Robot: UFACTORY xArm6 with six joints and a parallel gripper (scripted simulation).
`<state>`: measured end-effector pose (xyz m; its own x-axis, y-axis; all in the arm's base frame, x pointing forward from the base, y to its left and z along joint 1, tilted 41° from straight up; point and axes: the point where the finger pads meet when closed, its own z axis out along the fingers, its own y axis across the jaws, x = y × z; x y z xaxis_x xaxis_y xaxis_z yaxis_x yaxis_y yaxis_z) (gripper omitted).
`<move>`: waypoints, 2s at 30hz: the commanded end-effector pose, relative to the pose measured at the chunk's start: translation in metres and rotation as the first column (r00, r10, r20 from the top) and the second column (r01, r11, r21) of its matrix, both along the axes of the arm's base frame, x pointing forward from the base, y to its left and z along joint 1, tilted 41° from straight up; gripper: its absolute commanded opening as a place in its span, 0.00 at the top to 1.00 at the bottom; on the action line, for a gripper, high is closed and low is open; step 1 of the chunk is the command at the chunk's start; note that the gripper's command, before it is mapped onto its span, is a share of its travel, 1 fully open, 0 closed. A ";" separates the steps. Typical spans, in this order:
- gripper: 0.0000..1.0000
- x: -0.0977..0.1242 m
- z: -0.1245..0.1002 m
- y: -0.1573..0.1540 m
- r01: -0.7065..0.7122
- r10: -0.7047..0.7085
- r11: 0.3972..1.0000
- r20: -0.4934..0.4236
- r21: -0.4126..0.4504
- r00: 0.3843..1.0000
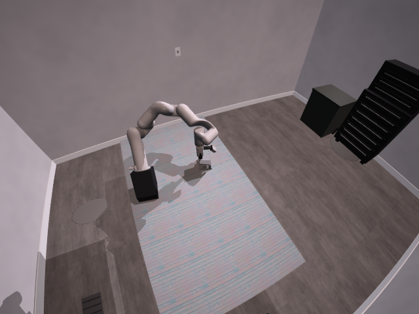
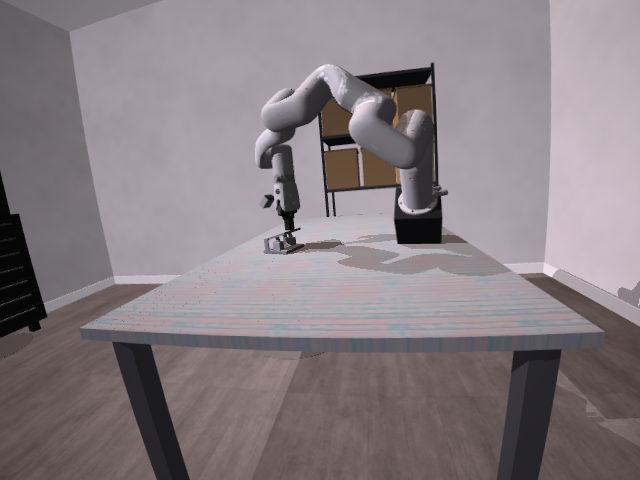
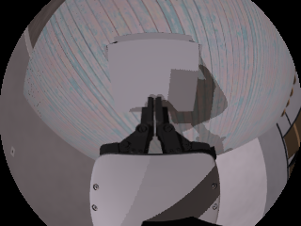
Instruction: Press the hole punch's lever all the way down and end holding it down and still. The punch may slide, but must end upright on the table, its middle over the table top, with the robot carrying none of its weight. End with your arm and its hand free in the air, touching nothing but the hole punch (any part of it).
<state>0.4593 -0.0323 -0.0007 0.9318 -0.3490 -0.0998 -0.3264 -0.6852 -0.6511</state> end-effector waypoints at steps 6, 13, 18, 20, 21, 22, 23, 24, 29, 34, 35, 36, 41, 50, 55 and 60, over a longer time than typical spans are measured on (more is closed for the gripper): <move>1.00 0.001 0.001 -0.001 0.002 -0.002 1.000 0.003 -0.002 1.000; 1.00 0.001 -0.001 0.000 0.002 -0.002 1.000 0.003 -0.002 1.000; 1.00 0.002 -0.005 0.004 0.002 -0.002 1.000 0.003 -0.002 1.000; 1.00 0.003 -0.007 0.005 0.002 -0.002 1.000 0.003 -0.002 1.000; 1.00 0.003 -0.007 0.005 0.002 -0.002 1.000 0.003 -0.002 1.000; 1.00 0.003 -0.007 0.005 0.002 -0.002 1.000 0.003 -0.002 1.000; 1.00 0.003 -0.007 0.005 0.002 -0.002 1.000 0.003 -0.002 1.000; 1.00 0.003 -0.007 0.005 0.002 -0.002 1.000 0.003 -0.002 1.000; 1.00 0.003 -0.007 0.005 0.002 -0.002 1.000 0.003 -0.002 1.000; 1.00 0.003 -0.007 0.005 0.002 -0.002 1.000 0.003 -0.002 1.000; 1.00 0.003 -0.007 0.005 0.002 -0.002 1.000 0.003 -0.002 1.000; 1.00 0.003 -0.007 0.006 0.002 -0.002 1.000 0.003 -0.002 1.000; 1.00 0.003 -0.010 0.008 0.002 -0.002 1.000 0.003 -0.002 1.000; 1.00 0.004 -0.014 0.012 0.002 -0.002 1.000 0.003 -0.002 1.000; 1.00 0.004 -0.014 0.012 0.002 -0.002 1.000 0.003 -0.002 1.000; 1.00 0.004 -0.014 0.012 0.002 -0.002 1.000 0.003 -0.002 1.000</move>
<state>0.4626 -0.0194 -0.0160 0.9317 -0.3493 -0.0995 -0.3265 -0.6854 -0.6508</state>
